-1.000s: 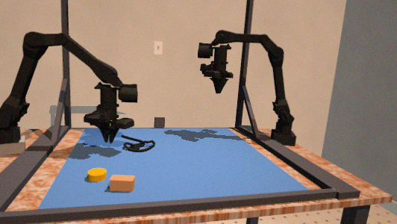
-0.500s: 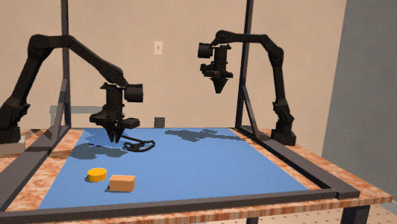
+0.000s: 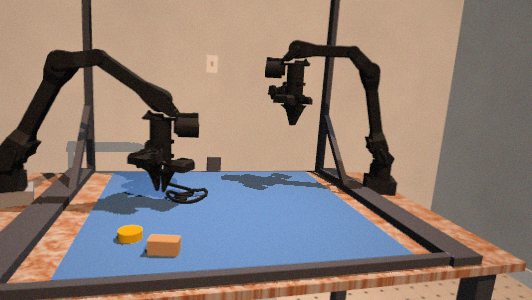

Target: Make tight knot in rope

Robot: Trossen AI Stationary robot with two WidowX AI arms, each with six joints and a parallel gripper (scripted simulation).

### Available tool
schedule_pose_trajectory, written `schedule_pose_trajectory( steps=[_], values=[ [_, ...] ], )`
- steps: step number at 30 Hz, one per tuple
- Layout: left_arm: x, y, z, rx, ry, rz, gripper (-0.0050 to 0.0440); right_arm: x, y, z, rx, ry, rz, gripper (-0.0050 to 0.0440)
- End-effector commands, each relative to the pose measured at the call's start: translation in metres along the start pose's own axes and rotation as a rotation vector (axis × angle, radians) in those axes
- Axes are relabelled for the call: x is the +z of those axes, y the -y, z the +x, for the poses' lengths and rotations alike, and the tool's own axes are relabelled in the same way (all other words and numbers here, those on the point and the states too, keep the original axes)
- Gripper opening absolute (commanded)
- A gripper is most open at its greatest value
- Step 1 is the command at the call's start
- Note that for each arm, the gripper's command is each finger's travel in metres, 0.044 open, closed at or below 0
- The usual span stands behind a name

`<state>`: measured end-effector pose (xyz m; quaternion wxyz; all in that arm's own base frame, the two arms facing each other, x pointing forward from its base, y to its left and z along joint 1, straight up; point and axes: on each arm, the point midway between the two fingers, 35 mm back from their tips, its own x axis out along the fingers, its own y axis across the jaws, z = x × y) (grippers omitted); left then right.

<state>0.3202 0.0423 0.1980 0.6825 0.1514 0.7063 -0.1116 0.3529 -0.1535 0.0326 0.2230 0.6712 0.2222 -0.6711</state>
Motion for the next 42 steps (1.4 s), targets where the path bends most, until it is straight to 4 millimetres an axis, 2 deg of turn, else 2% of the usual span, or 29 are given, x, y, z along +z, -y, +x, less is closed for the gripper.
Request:
schedule_pose_trajectory(
  steps=[1, 42],
  values=[
    [-0.002, 0.0, -0.008, 0.015, 0.023, -0.007, 0.0085, -0.005, -0.009, -0.008, 0.024, -0.015, -0.005, 0.0085],
    [-0.002, 0.0, -0.008, 0.015, 0.023, -0.007, 0.0085, -0.024, -0.054, -0.011, 0.027, -0.016, -0.005, 0.0085]
  ],
)
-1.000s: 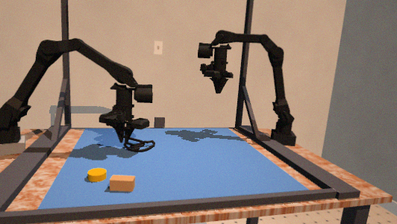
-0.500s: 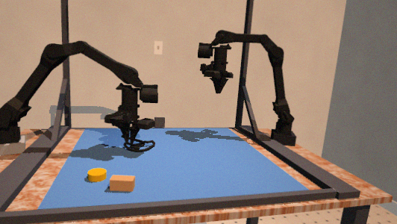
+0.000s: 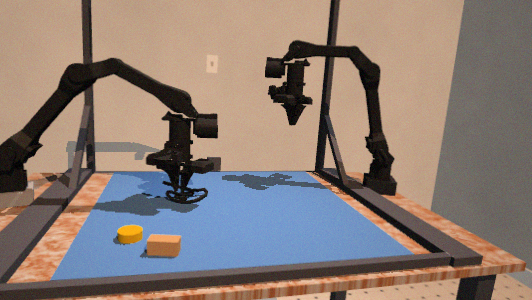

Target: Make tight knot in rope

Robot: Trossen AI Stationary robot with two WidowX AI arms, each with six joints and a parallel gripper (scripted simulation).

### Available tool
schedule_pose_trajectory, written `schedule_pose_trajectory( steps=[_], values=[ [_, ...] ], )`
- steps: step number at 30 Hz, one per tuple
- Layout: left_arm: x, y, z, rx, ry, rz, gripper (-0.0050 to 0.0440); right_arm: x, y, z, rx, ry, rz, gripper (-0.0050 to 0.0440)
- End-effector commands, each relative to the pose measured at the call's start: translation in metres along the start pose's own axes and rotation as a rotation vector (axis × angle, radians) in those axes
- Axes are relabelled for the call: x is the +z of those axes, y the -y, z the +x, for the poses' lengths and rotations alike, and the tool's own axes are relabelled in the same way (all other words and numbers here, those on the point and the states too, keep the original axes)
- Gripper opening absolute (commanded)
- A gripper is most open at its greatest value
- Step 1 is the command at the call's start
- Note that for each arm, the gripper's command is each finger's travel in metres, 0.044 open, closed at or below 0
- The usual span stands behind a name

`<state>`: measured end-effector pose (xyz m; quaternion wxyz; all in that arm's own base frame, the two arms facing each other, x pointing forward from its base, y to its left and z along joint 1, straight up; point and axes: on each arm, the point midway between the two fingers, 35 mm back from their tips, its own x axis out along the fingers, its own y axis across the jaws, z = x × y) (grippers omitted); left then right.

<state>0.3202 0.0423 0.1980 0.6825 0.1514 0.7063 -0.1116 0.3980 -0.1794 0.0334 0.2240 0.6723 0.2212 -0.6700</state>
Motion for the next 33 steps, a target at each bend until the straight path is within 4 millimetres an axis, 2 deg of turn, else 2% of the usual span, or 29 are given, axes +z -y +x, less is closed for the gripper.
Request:
schedule_pose_trajectory(
  steps=[1, 25, 33],
  values=[
    [-0.002, 0.0, -0.008, 0.015, 0.023, -0.007, 0.0085, -0.004, -0.007, -0.01, 0.024, -0.014, -0.005, 0.0085],
    [-0.002, 0.0, -0.008, 0.015, 0.023, -0.007, 0.0085, -0.015, -0.033, -0.011, 0.026, -0.015, -0.005, 0.0085],
    [-0.002, 0.0, -0.008, 0.015, 0.023, -0.007, 0.0085, -0.015, -0.034, -0.011, 0.026, -0.015, -0.005, 0.0085]
  ],
)
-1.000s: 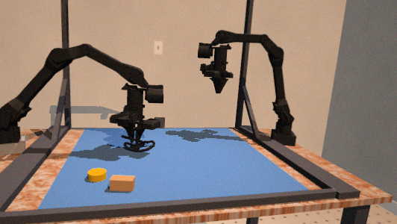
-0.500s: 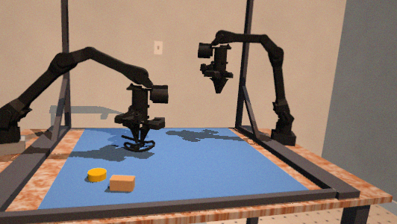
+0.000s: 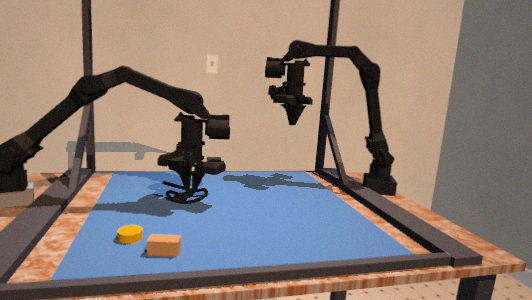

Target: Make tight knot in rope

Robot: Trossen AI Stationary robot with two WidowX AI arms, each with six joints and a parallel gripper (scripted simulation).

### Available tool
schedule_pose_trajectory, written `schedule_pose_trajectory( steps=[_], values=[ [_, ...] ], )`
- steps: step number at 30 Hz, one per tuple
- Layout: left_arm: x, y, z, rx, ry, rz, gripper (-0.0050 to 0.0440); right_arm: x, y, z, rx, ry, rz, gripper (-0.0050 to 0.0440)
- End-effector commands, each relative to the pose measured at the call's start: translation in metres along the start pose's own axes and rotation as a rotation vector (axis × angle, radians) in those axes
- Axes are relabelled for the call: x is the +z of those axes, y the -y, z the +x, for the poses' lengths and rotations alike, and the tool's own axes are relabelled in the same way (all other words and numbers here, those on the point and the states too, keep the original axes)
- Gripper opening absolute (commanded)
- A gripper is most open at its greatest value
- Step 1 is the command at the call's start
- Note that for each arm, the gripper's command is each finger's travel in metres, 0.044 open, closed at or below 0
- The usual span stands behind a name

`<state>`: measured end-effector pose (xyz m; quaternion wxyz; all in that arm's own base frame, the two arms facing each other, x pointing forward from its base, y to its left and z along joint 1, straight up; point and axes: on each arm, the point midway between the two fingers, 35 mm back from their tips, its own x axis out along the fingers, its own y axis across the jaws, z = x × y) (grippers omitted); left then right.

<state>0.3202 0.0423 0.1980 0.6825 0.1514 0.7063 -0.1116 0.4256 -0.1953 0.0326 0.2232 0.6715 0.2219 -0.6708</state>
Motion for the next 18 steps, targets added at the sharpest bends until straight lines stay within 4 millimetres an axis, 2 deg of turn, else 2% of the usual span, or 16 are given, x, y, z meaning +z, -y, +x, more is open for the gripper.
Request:
schedule_pose_trajectory(
  steps=[1, 10, 18],
  values=[
    [-0.002, 0.0, -0.008, 0.015, 0.023, -0.007, 0.0085, -0.002, -0.004, -0.012, 0.028, -0.016, -0.005, 0.0085],
    [-0.002, 0.0, -0.008, 0.015, 0.023, -0.007, 0.0085, -0.002, -0.005, 0.0, 0.028, -0.016, -0.005, 0.0085],
    [-0.002, 0.0, -0.008, 0.015, 0.023, -0.007, 0.0085, -0.002, -0.005, 0.003, 0.028, -0.016, -0.005, 0.0085]
  ],
)
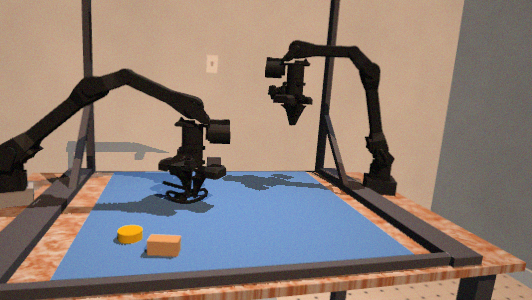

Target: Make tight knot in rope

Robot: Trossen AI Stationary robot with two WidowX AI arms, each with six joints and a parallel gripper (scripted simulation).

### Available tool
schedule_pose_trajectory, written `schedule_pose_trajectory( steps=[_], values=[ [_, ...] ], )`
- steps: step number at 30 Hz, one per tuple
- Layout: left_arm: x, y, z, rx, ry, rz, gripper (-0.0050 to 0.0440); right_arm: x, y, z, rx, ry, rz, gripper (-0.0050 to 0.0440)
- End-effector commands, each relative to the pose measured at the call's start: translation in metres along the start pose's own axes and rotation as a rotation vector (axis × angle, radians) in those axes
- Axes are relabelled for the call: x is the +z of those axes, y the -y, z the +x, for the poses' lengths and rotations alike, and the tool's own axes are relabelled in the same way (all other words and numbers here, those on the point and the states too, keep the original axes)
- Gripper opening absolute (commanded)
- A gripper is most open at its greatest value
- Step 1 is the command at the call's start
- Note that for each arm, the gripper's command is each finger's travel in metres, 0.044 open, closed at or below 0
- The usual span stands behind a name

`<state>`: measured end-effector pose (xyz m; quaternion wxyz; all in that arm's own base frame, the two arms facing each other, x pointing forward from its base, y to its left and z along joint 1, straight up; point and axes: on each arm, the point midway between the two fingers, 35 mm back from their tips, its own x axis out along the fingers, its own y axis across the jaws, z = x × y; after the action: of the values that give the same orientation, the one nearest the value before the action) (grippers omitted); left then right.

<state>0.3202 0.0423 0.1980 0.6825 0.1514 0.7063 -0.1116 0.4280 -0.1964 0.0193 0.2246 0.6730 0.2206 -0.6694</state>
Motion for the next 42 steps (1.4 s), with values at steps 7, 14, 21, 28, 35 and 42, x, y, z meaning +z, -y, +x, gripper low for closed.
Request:
schedule_pose_trajectory(
  steps=[7, 14, 21, 28, 35, 42],
  values=[
    [-0.002, 0.0, -0.008, 0.015, 0.023, -0.007, 0.0085, -0.001, -0.003, -0.004, 0.023, -0.013, -0.005, 0.0085],
    [-0.002, 0.0, -0.008, 0.015, 0.023, -0.007, 0.0085, -0.001, -0.003, 0.003, 0.023, -0.013, -0.005, 0.0085],
    [-0.002, 0.0, -0.008, 0.015, 0.023, -0.007, 0.0085, -0.001, -0.003, 0.005, 0.023, -0.013, -0.005, 0.0085],
    [-0.002, 0.0, -0.008, 0.015, 0.023, -0.007, 0.0085, -0.001, -0.003, 0.005, 0.023, -0.013, -0.005, 0.0078],
    [-0.002, 0.0, -0.008, 0.015, 0.023, -0.007, 0.0085, -0.001, -0.003, 0.005, 0.023, -0.013, -0.005, 0.0031],
    [-0.002, 0.0, -0.008, 0.015, 0.023, -0.007, 0.0085, -0.001, -0.003, 0.005, 0.023, -0.013, -0.005, 0.002]
  ],
)
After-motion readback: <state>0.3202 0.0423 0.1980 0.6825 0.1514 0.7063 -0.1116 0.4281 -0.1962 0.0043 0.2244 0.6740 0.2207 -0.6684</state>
